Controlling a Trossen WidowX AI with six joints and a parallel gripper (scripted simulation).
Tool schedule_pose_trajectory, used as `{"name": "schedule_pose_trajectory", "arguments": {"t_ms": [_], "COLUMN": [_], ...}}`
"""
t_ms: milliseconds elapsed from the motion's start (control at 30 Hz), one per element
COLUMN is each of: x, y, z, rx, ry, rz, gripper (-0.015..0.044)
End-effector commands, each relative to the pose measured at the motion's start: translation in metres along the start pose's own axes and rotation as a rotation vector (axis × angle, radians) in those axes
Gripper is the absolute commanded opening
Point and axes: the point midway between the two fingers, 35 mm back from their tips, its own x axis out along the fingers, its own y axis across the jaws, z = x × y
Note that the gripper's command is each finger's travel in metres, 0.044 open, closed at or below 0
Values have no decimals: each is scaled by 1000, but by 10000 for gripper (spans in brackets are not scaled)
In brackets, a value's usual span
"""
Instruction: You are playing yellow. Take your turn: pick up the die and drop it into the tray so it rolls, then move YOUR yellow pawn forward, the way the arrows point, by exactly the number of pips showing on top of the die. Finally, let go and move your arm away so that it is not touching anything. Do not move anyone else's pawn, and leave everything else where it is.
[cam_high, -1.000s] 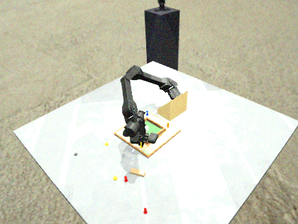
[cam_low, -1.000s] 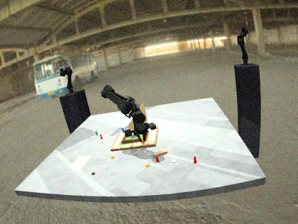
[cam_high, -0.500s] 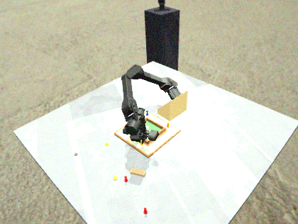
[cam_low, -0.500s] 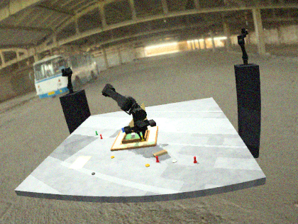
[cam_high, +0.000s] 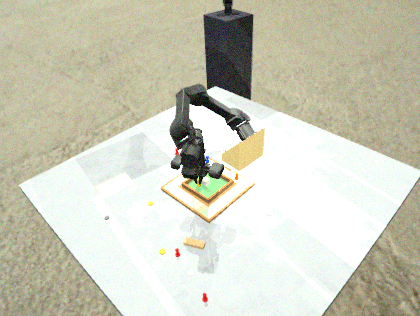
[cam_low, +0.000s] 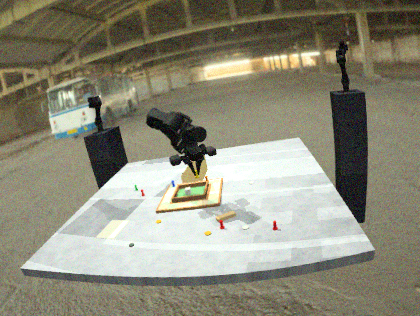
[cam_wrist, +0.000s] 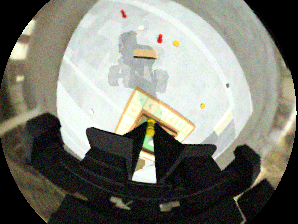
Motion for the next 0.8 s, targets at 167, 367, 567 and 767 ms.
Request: {"name": "schedule_pose_trajectory", "arguments": {"t_ms": [167,367,567,767], "x": [5,26,47,67], "y": [7,24,41,56], "z": [-2,-7,-15,-25], "rx": [13,13,13,13], "ry": [-4,-4,-3,-3], "rz": [7,7,7,7], "gripper": [0,0,0,0]}}
